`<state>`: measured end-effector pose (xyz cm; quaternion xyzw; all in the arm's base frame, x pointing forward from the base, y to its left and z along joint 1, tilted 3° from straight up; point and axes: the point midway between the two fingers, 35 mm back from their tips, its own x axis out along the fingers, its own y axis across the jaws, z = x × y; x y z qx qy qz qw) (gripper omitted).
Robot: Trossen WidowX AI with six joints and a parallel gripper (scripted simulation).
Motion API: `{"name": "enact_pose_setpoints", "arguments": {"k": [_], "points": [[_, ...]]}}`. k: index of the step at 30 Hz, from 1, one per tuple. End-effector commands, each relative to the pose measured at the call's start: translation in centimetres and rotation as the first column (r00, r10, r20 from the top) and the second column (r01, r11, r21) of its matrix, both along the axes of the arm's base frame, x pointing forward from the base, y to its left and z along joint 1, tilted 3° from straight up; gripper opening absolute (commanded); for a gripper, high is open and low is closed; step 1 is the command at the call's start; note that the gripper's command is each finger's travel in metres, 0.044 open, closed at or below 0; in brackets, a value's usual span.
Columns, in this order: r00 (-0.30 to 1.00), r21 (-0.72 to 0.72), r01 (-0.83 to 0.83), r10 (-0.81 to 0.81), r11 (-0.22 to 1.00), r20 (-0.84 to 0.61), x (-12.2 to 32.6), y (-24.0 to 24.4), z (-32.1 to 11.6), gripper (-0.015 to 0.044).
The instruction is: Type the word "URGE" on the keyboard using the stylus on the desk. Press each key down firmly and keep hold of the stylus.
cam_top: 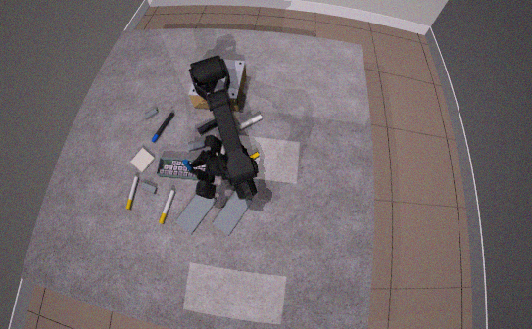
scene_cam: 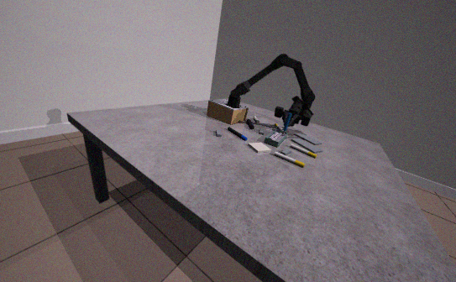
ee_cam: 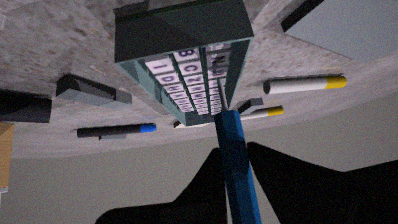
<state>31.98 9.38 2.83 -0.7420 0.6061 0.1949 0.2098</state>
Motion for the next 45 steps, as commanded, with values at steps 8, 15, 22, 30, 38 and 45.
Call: {"name": "enact_pose_setpoints", "arguments": {"k": [8, 15, 22, 30, 38, 45], "points": [[1.000, 0.006, 0.000, 0.000, 1.000, 0.009, -0.1, -0.1, 2.8, 0.0084], [1.000, 0.006, 0.000, 0.000, 1.000, 0.009, -0.1, -0.1, 2.8, 0.0038], [1.000, 0.003, -0.001, 0.001, 1.000, 0.007, -0.6, -1.0, 2.8, 0.0000], [1.000, -0.005, -0.004, 0.004, 1.000, 0.001, -1.6, -2.8, 2.8, 0.0000], [1.000, -0.004, -0.004, 0.004, 1.000, 0.001, -1.4, -2.7, 1.0, 0.0000], [1.000, -0.004, -0.004, 0.004, 1.000, 0.001, -1.4, -2.8, 0.7, 0.0079]]}}
